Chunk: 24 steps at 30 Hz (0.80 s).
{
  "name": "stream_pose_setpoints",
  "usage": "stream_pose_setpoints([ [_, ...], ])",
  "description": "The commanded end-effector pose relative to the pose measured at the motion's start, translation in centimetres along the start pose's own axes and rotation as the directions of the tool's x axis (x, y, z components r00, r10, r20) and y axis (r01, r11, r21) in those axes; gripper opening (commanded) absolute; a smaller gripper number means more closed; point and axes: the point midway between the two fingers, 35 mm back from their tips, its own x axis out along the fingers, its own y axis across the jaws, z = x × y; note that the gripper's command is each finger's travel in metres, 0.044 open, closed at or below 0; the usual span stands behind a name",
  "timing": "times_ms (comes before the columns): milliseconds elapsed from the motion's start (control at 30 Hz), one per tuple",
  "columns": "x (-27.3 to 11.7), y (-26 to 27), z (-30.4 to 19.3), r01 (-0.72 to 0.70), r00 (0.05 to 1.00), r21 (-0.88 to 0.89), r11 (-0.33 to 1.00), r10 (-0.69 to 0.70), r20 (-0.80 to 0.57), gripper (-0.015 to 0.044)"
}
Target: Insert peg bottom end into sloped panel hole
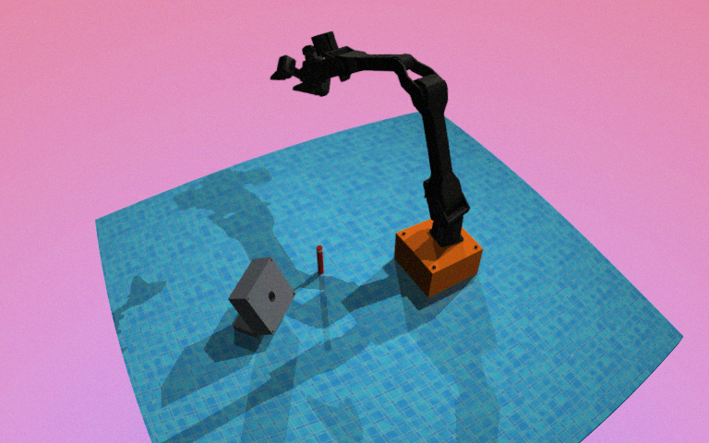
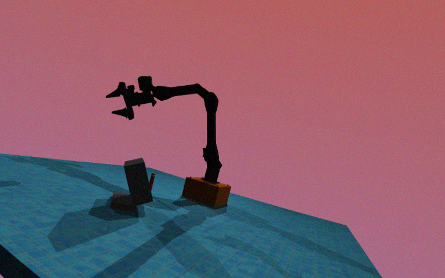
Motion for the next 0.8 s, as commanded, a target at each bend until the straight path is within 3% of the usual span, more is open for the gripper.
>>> stream_pose_setpoints([
  [0, 0.4, 0.6, -2.4, 0.015, 0.998, -0.031, 0.999, -0.017, -0.054, 0.044],
  [767, 0.1, 3.8, -18.1, 0.02, 0.907, -0.287, 0.958, -0.139, -0.398, 0.044],
])
